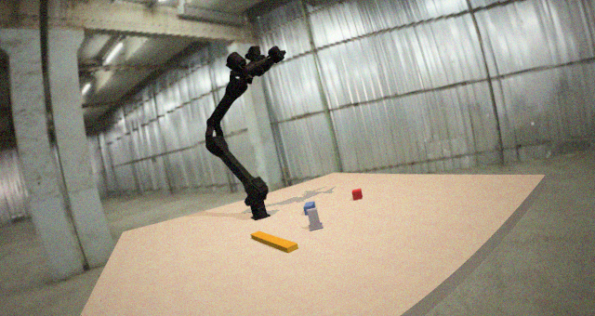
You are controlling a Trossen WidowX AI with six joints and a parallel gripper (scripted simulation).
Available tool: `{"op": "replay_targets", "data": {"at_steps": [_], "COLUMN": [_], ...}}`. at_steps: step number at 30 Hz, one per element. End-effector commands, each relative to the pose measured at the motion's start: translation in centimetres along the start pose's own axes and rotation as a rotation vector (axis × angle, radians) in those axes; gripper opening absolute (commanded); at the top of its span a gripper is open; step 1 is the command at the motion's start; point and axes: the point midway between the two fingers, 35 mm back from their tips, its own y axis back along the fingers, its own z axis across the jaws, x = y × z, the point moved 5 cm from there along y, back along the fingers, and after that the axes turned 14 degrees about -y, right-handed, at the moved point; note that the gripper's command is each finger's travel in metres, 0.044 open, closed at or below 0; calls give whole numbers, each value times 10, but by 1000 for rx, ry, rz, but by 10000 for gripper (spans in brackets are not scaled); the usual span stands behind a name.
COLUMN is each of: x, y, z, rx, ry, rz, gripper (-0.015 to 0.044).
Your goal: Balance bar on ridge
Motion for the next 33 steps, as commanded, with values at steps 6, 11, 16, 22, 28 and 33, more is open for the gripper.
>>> {"op": "replay_targets", "data": {"at_steps": [6,11,16,22,28,33], "x": [25,39,53,69,82,93], "y": [2,16,37,71,104,131], "z": [-89,-134,-175,-216,-243,-262], "rx": [315,489,656,865,1038,1156], "ry": [-63,-97,-134,-178,-215,-223], "rz": [49,78,107,138,166,215], "gripper": [315,315,315,315,315,315]}}
